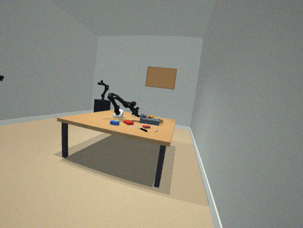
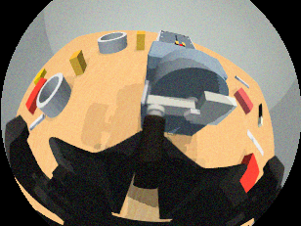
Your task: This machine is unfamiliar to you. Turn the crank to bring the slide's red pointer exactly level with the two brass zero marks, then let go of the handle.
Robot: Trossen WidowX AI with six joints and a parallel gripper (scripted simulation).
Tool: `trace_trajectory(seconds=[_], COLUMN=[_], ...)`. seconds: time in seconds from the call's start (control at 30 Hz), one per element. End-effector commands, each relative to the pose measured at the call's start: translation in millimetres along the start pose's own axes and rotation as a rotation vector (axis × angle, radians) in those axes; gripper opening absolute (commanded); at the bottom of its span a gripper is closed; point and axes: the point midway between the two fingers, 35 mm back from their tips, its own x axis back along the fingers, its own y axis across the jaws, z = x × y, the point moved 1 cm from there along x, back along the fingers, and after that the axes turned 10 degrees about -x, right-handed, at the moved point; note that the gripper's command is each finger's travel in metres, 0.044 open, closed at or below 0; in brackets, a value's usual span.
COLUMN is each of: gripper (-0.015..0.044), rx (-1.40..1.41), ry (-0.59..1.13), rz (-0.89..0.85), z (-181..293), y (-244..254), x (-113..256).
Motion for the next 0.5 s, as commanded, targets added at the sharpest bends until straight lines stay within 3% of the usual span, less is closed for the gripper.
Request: trace_trajectory(seconds=[0.0, 0.47], gripper=[0.0, 0.0], rx=[0.004, 0.005], ry=[0.012, 0.012], rz=[-0.001, 0.0], z=[6.3, 13.3], y=[-2.4, -14.7], x=[-6.9, -16.1])
